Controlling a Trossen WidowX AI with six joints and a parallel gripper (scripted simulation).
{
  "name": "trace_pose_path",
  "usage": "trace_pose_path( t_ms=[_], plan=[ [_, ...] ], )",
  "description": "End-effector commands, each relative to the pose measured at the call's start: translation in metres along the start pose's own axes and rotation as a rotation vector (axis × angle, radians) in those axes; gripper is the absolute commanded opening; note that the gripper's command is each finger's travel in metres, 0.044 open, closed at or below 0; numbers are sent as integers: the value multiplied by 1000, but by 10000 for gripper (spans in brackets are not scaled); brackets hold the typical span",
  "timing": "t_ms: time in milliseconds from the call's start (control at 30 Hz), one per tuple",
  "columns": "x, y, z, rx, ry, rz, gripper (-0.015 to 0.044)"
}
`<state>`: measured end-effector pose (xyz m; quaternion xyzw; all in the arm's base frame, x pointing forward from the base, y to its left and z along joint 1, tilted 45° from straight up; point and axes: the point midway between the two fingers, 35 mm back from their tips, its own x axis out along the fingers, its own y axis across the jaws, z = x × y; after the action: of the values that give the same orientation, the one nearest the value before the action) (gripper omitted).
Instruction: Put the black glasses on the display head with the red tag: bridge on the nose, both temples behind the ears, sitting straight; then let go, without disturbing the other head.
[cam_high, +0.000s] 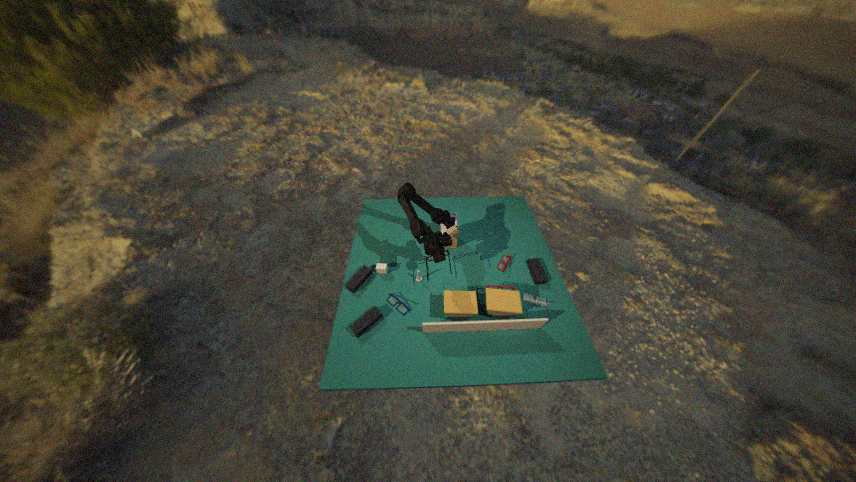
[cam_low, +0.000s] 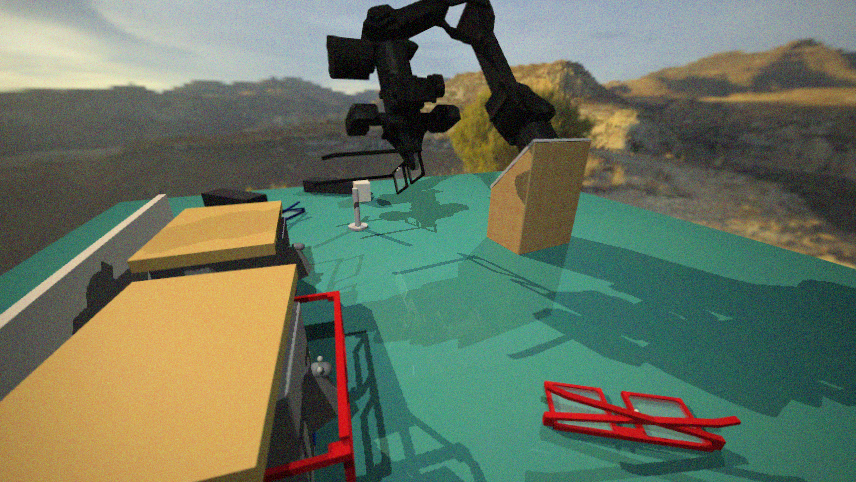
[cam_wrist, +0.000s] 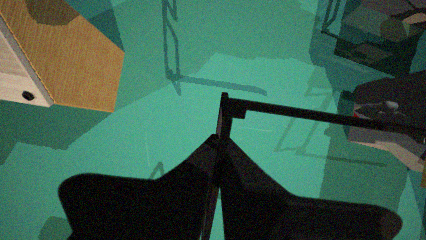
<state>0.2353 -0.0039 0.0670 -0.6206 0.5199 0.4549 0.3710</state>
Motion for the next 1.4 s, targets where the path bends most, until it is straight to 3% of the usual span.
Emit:
trace_pose_path(
  t_ms=[0,567,1100,1367],
  plan=[
    [7,-6,9,11,38,23,0],
    [39,-25,57,65,243,53,0],
    [71,-29,107,102,449,-35,0],
    [78,-29,105,102,481,-47,0]
  ],
)
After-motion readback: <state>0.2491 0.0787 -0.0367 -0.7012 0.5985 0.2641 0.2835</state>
